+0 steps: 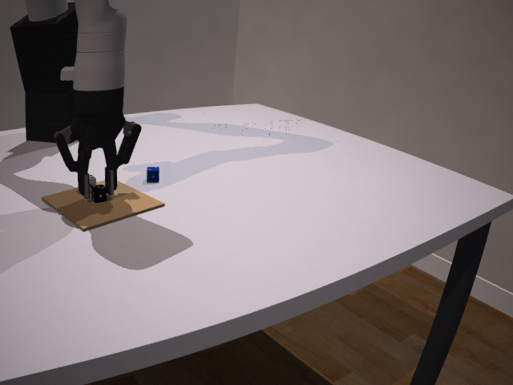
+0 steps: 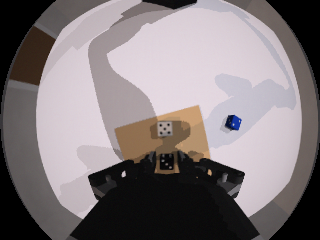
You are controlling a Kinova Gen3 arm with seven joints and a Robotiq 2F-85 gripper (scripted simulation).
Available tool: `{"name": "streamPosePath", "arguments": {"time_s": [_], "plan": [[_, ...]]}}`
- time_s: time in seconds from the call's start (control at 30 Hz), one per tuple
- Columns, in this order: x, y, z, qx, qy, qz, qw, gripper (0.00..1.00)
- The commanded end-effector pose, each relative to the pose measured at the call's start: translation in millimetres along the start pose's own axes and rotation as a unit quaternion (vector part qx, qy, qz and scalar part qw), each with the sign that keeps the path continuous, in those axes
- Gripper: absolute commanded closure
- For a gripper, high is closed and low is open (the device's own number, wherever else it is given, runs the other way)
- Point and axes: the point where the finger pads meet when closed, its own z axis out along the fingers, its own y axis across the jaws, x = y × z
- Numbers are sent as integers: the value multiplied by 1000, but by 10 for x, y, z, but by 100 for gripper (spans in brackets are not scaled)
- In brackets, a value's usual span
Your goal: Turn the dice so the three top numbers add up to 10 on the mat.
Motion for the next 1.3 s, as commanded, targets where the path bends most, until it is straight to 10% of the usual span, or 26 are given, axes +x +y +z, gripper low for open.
{"name": "streamPosePath", "arguments": {"time_s": [0.0, 0.63, 0.93, 0.97, 1.27], "plan": [[-28, 23, -42, -2, -4, 5, 1000, 65], [-22, 20, -812, -2, -4, 5, 1000, 65], [-22, 19, -888, -2, -4, 5, 1000, 65], [-22, 19, -888, -2, -4, 5, 1000, 0], [-22, 19, -888, -2, -4, 5, 1000, 0]]}}
